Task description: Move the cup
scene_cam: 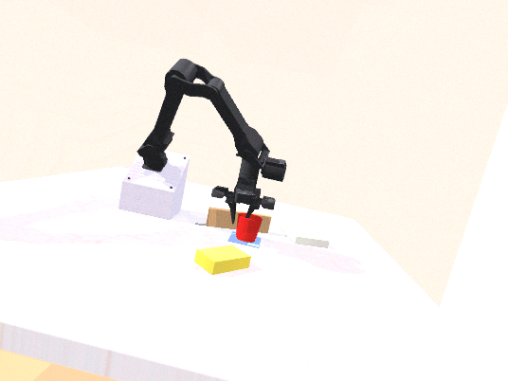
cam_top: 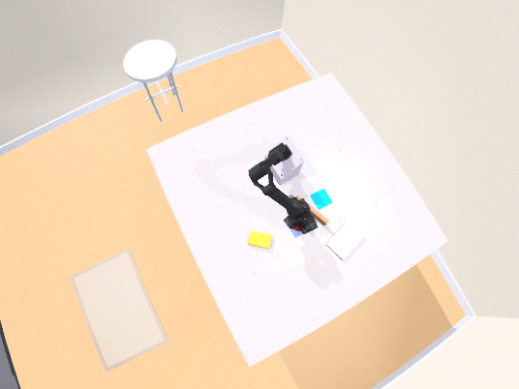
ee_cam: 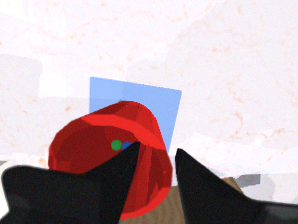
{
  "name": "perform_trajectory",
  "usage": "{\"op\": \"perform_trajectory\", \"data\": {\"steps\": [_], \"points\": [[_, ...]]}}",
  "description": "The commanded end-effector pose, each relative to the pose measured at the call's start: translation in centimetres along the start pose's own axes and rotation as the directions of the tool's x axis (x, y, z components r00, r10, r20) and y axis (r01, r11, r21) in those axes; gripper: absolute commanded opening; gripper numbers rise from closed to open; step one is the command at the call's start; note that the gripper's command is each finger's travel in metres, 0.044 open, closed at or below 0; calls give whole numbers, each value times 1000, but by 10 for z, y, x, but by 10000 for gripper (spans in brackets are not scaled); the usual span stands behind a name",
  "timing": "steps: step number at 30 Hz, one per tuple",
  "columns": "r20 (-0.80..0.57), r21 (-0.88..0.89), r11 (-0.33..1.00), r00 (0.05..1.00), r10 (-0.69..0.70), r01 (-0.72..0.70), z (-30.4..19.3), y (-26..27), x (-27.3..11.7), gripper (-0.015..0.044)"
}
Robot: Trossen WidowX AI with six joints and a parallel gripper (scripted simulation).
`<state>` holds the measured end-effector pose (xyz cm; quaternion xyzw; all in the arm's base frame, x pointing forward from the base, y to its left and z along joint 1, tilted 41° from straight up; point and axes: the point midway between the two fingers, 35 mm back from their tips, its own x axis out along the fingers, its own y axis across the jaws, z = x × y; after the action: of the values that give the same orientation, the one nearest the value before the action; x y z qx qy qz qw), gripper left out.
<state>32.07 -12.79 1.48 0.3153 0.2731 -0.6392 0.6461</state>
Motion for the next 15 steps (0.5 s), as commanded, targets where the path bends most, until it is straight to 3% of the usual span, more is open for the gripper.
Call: {"op": "perform_trajectory", "data": {"steps": [1, 5, 9, 15], "points": [[1, -9, 1000, 1000, -6, 6, -1, -3, 5, 148], [1, -9, 1000, 1000, -6, 6, -1, -3, 5, 148], [0, -3, 1000, 1000, -3, 3, -1, -1, 3, 43], [0, -3, 1000, 1000, -3, 3, -1, -1, 3, 3]]}}
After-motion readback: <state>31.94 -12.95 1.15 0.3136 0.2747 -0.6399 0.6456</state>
